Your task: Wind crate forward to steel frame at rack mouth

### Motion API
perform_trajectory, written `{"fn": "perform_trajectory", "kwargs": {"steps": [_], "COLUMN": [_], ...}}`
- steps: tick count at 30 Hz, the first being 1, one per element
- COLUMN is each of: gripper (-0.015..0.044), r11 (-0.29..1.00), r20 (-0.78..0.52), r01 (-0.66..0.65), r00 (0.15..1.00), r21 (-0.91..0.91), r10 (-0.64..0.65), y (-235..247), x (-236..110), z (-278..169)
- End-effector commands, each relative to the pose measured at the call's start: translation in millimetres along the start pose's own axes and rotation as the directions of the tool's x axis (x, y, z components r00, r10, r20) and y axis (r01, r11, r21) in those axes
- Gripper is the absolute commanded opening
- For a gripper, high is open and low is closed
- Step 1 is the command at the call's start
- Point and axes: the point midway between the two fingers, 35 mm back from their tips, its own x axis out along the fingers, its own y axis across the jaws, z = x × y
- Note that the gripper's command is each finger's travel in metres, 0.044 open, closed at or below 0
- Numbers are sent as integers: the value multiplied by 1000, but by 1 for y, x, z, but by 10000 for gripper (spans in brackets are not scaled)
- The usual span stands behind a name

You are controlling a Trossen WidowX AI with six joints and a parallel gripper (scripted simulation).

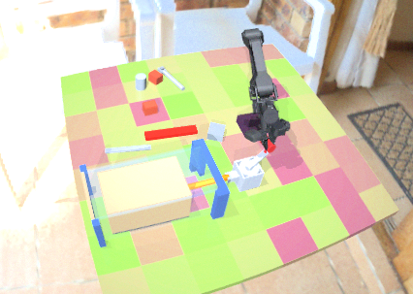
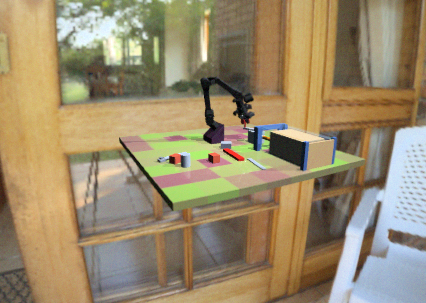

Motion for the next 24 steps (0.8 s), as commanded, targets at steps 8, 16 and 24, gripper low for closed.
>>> {"fn": "perform_trajectory", "kwargs": {"steps": [8, 16, 24], "gripper": [0, 0, 0], "r11": [1000, 1000, 1000], "r20": [-6, -6, -7], "r01": [2, 2, 2], "r00": [1000, 1000, 1000], "r21": [-7, -7, -6], "r10": [-2, -2, -2], "y": [0, -1, -5], "x": [2, 0, -3], "z": [-3, -7, -14]}}
